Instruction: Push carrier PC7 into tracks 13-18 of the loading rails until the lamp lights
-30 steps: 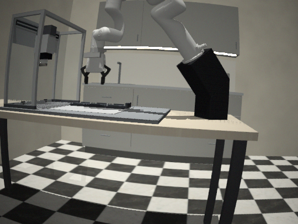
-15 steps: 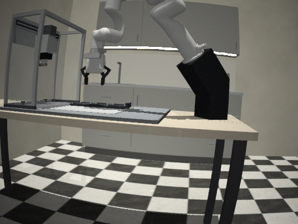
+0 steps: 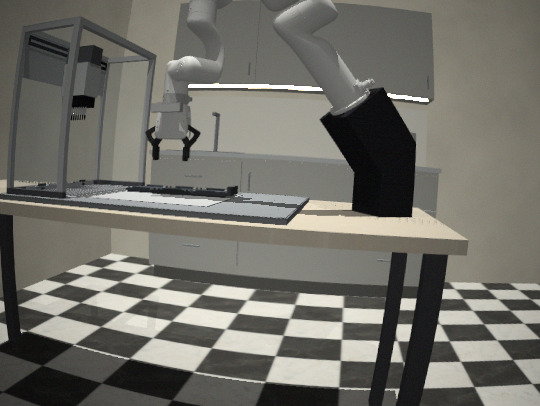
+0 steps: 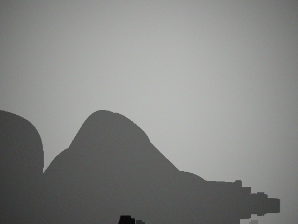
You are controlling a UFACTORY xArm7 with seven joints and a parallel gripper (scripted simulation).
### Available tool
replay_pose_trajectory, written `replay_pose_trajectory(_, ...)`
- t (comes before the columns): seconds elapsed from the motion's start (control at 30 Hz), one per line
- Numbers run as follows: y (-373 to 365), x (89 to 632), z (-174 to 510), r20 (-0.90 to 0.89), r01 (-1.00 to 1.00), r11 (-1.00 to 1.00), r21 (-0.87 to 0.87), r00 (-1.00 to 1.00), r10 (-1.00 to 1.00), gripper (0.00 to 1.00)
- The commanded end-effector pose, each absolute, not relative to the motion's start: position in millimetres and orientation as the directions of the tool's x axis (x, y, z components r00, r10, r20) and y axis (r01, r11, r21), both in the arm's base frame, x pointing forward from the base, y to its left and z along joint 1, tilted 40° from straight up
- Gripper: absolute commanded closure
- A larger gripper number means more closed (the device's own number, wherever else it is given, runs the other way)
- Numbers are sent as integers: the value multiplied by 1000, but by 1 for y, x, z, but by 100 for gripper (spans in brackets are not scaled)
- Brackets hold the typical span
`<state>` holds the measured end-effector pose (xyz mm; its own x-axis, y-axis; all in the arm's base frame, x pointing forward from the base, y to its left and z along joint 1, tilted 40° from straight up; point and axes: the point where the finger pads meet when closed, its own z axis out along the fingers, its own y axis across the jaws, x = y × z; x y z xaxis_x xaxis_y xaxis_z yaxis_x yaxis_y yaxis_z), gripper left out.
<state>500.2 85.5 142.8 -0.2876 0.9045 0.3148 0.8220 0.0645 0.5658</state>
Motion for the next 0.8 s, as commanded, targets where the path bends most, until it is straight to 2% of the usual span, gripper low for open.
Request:
replay_pose_trajectory(0.0, 89, 507, 136, 315, 821, 63, 568, -287, 905, 0)
replay_pose_trajectory(0.77, 102, 522, 111, 314, 821, 63, 568, -287, 905, 0)
